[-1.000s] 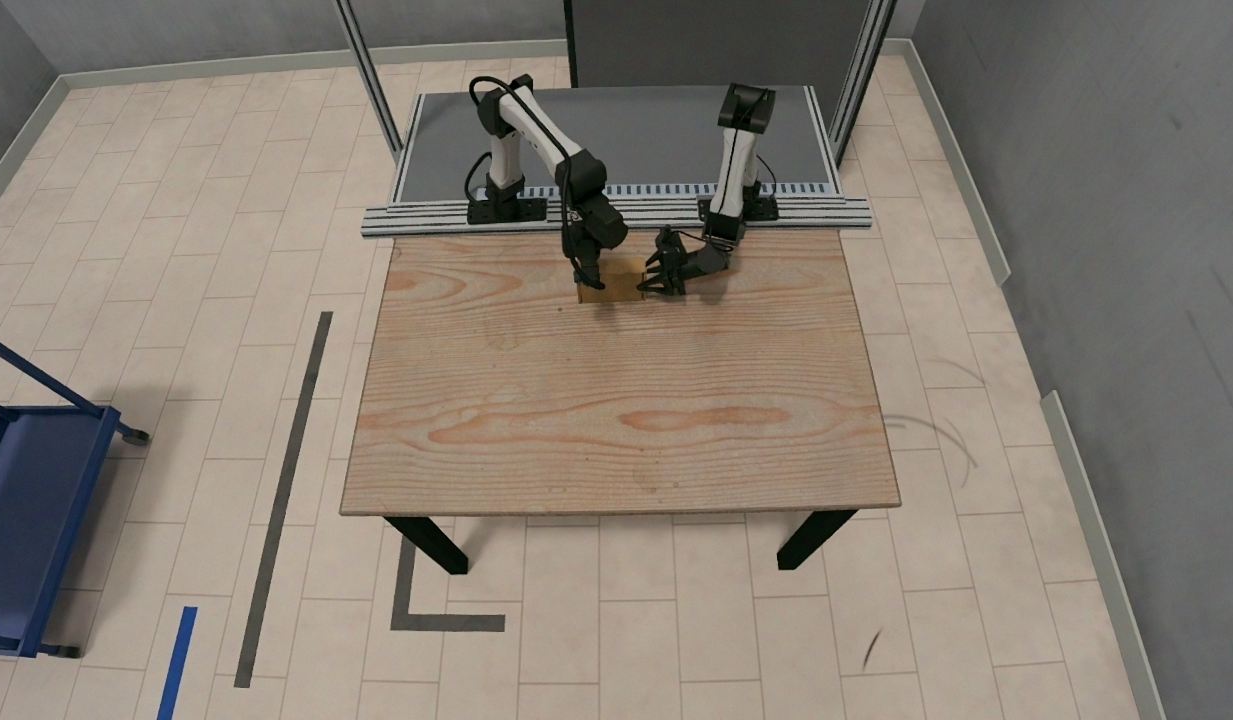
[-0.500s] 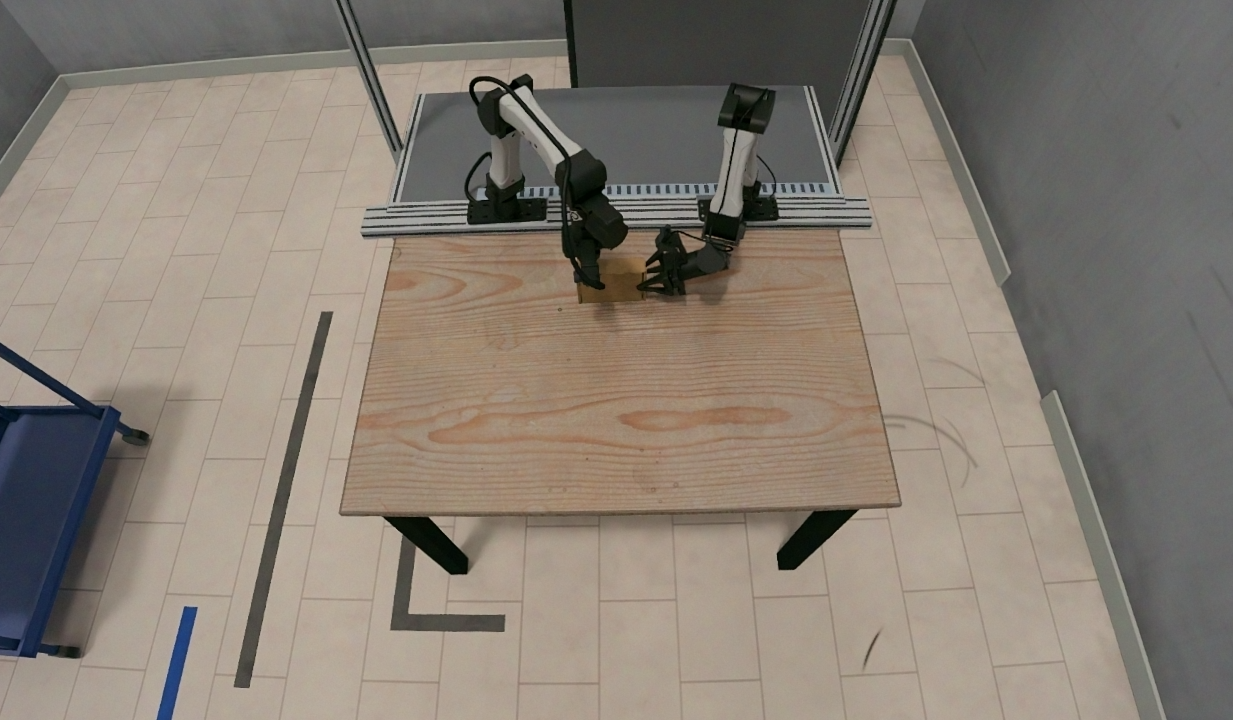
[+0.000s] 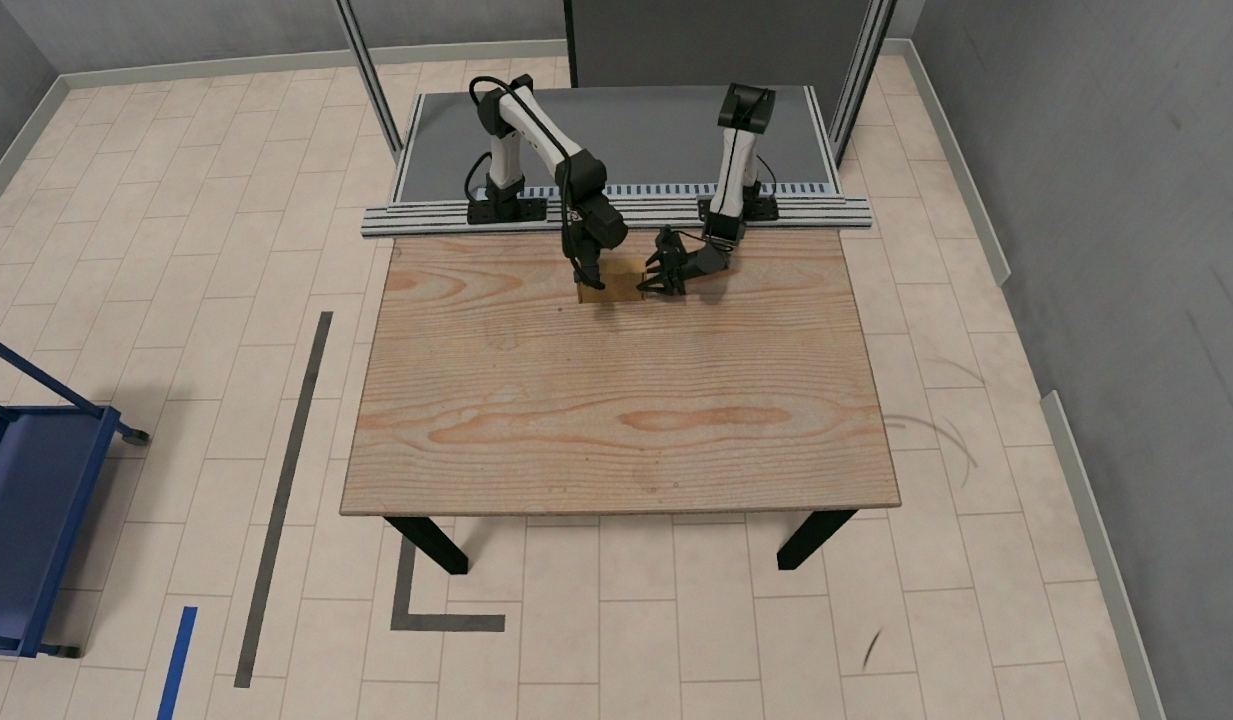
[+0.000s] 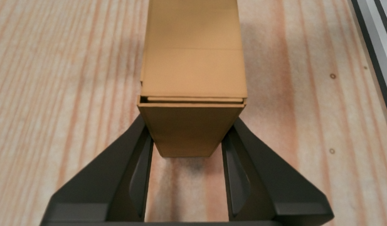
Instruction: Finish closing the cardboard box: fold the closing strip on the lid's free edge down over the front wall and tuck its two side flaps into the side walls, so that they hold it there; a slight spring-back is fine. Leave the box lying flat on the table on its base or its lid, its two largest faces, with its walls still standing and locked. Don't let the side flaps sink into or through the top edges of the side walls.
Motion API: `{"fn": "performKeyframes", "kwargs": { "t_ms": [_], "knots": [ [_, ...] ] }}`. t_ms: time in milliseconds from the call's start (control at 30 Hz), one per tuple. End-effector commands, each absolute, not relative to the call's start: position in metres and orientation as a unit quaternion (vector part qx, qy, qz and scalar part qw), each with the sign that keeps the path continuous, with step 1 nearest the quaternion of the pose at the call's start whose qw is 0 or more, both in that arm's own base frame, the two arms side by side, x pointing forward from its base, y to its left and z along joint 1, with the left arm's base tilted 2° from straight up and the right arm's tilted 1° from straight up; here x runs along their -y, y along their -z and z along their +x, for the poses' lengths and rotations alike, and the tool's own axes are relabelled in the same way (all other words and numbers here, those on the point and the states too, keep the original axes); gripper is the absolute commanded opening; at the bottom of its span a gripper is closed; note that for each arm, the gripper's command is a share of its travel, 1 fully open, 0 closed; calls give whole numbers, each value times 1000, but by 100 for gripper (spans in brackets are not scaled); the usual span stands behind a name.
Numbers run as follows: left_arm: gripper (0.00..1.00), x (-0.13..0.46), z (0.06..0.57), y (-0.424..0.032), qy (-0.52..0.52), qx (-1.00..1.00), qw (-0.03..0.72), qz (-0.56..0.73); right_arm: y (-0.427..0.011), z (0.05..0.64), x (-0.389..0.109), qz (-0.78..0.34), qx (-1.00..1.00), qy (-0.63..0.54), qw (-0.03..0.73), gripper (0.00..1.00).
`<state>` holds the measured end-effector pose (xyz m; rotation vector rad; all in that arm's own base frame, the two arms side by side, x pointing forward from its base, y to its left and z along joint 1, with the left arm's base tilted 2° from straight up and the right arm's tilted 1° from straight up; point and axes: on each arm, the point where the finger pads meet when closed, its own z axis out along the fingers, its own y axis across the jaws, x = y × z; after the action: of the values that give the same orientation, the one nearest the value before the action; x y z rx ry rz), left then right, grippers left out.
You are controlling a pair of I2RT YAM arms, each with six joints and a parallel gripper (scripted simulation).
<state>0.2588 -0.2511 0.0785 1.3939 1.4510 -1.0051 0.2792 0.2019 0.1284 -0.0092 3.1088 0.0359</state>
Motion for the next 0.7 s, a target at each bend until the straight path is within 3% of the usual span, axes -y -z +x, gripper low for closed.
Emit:
{"fn": "performKeyframes", "kwargs": {
  "t_ms": [0,267,667],
  "knots": [
    [45,249,255,-69,405,-594,420,553,-109,270,-204,-7,-1000,-2,-9,1],
    [45,249,255,-69,405,-594,420,553,-143,280,-205,-6,-1000,-15,10,1],
    [45,249,255,-69,405,-594,420,553,-146,280,-205,-6,-1000,-8,2,1]
  ]
}}
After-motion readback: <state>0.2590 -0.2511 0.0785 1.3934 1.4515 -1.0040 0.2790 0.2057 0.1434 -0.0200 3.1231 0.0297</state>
